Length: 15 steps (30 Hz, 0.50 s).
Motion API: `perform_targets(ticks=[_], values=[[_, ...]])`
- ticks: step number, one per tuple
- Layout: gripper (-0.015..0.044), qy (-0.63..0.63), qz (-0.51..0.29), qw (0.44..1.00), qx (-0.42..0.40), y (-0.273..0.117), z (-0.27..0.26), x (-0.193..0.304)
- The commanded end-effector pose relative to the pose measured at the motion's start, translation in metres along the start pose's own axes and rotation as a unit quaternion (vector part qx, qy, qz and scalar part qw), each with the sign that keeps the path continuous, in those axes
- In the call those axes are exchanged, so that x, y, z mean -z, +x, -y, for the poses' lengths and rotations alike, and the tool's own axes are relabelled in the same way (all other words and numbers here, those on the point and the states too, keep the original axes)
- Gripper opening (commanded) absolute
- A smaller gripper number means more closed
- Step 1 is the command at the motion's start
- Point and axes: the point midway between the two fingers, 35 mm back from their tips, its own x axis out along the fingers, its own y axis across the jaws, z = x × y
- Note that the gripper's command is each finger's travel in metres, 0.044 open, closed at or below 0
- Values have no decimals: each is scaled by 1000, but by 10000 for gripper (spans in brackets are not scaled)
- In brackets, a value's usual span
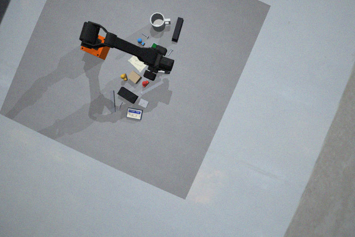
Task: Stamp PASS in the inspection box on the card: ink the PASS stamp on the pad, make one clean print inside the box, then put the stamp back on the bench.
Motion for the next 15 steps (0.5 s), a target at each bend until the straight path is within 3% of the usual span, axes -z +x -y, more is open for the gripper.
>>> perform_targets(ticks=[1, 15], values=[[0, 1, 0, 1000, 2, -2, 0, 0], [0, 1, 1, 1000, 2, -9, 0, -1]])
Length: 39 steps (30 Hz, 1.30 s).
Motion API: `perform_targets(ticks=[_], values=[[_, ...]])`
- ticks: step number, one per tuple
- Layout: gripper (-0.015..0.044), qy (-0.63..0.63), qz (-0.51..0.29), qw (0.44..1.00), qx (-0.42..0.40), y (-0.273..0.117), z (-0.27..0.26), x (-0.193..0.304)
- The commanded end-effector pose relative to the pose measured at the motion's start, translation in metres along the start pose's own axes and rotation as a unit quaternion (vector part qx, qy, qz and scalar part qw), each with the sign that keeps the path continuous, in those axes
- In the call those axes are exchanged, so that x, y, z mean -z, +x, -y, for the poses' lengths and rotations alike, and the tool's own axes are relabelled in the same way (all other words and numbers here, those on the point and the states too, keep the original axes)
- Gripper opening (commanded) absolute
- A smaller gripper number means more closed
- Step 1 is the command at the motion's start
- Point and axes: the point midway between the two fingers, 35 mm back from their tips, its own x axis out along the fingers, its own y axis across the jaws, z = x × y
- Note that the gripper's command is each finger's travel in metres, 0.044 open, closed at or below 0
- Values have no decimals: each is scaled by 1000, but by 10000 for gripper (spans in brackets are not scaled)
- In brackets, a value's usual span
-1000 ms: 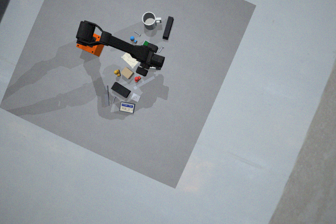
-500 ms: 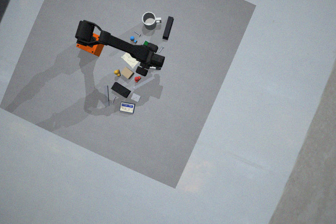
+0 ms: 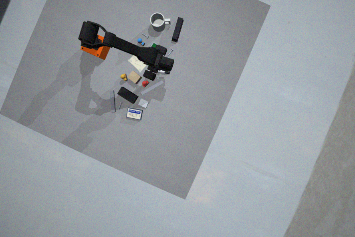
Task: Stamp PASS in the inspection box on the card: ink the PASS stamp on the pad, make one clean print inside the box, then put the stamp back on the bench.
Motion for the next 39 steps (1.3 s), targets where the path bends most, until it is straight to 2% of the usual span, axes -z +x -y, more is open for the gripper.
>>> perform_targets(ticks=[1, 39], values=[[0, 2, 0, 1000, 2, -2, 1, 0], [0, 2, 1, 1000, 4, -21, 1, 0]])
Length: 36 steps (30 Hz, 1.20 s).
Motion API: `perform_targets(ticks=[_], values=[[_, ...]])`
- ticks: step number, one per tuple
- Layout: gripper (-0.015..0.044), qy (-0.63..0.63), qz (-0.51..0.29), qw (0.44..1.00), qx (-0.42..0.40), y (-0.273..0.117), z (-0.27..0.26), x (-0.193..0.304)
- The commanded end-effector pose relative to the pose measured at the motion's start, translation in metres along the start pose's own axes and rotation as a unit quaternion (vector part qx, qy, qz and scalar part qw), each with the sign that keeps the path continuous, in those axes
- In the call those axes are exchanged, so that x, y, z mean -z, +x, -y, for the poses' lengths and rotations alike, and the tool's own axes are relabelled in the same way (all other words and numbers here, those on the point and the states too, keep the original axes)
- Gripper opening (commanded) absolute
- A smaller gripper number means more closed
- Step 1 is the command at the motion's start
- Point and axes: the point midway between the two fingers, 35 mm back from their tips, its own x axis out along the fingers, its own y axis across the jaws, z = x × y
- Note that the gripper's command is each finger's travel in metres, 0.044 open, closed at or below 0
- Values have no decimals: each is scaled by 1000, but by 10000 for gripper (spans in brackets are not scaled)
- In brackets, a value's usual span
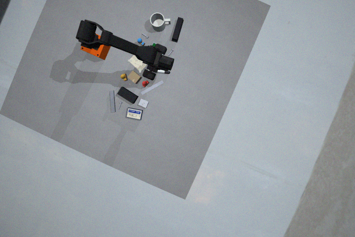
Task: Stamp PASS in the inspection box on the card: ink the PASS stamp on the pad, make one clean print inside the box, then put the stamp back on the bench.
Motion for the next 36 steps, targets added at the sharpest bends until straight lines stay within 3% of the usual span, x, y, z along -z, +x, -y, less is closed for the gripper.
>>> perform_targets(ticks=[1, 36], values=[[0, 2, 0, 1000, 3, -2, 1, 0], [0, 2, 1, 1000, 4, -20, 1, 1]])
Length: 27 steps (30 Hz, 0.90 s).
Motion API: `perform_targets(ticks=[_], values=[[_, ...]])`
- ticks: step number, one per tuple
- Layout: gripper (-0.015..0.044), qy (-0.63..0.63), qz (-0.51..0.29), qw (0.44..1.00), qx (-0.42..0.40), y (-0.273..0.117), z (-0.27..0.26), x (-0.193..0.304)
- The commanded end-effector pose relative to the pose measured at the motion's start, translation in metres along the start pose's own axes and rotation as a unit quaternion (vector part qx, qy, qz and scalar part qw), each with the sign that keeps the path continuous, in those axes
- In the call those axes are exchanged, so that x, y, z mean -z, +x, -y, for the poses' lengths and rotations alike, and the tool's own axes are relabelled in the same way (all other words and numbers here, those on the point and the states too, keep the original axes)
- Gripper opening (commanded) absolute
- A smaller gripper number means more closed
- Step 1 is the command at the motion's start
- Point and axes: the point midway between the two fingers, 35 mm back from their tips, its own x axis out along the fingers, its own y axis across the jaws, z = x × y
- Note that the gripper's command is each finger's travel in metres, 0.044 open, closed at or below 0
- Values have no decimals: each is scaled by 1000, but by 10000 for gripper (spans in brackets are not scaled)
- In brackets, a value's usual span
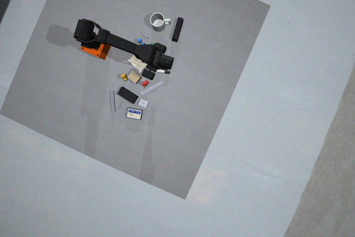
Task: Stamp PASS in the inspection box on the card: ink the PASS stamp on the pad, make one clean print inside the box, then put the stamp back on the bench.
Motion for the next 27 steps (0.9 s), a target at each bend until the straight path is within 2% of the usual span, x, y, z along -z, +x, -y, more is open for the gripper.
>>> perform_targets(ticks=[1, 16, 27], values=[[0, 2, 0, 1000, 3, -2, 1, 0], [0, 2, 1, 1000, 3, -9, 0, 1], [0, 2, -1, 1000, 1, -12, -59, 25]])
